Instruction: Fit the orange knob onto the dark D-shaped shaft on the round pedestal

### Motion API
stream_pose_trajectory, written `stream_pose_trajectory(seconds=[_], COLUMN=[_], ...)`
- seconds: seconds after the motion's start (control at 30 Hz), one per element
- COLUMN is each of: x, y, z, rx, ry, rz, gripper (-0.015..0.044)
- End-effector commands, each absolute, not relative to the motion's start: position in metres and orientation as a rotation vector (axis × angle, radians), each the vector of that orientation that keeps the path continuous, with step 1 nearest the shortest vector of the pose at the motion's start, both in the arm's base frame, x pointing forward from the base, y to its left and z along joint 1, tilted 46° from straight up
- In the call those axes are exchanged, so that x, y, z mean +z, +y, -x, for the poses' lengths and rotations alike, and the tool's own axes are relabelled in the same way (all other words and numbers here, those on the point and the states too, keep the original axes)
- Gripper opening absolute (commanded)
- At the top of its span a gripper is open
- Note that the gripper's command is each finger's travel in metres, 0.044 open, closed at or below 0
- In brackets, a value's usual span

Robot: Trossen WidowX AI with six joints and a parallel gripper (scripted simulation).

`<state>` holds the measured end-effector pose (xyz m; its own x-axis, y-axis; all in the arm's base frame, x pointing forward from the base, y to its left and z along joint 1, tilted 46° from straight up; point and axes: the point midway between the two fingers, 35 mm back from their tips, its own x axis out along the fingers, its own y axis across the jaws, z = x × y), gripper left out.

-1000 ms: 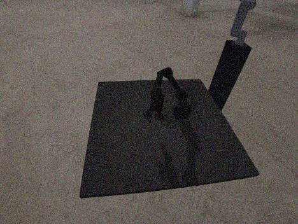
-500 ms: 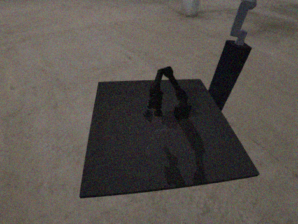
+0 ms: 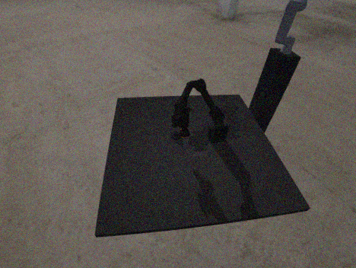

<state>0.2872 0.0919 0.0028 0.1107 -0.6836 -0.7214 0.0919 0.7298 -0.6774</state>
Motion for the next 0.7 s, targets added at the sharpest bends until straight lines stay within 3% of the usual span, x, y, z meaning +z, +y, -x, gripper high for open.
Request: stream_pose_trajectory(seconds=[0.0, 0.67], x=[0.011, 0.040], y=[0.084, 0.033], z=[-0.294, -0.315], rx=[-0.603, -0.610], ry=[1.341, 1.334], rz=[0.542, 0.547], gripper=[0.0000, 0.0000])
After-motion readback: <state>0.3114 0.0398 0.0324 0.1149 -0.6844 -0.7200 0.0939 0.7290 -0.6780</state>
